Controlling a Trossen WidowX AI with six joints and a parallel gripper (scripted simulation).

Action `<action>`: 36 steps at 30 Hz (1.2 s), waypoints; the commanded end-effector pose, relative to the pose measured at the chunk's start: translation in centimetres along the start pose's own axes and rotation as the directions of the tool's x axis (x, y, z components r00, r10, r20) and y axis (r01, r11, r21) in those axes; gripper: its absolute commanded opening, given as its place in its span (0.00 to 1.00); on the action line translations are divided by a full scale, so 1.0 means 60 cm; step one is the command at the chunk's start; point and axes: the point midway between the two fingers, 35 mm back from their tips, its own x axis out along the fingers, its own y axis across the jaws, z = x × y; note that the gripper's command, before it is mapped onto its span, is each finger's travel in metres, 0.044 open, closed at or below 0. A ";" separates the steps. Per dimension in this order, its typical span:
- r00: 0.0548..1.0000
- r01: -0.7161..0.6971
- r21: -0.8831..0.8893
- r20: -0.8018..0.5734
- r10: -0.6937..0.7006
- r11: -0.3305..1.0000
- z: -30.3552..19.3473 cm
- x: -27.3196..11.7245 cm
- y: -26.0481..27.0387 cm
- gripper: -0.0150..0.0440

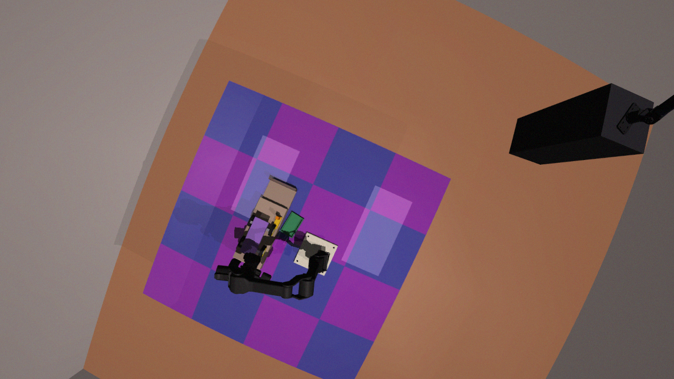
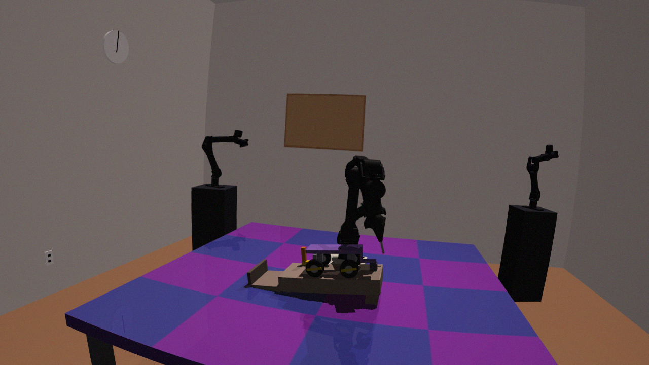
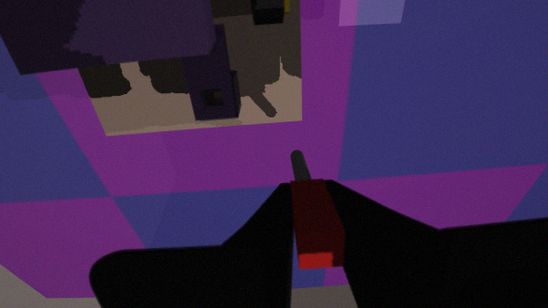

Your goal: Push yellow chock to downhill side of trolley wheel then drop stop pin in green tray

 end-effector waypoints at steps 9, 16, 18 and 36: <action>1.000 -0.005 0.004 -0.001 0.005 1.000 -0.004 -0.001 -0.064 0.25; 1.000 -0.005 0.004 0.001 0.005 1.000 0.012 -0.003 -0.064 0.25; 1.000 -0.005 0.004 0.001 0.005 1.000 0.025 -0.004 -0.063 0.25; 1.000 -0.005 0.004 0.008 0.005 1.000 0.146 -0.015 -0.059 0.25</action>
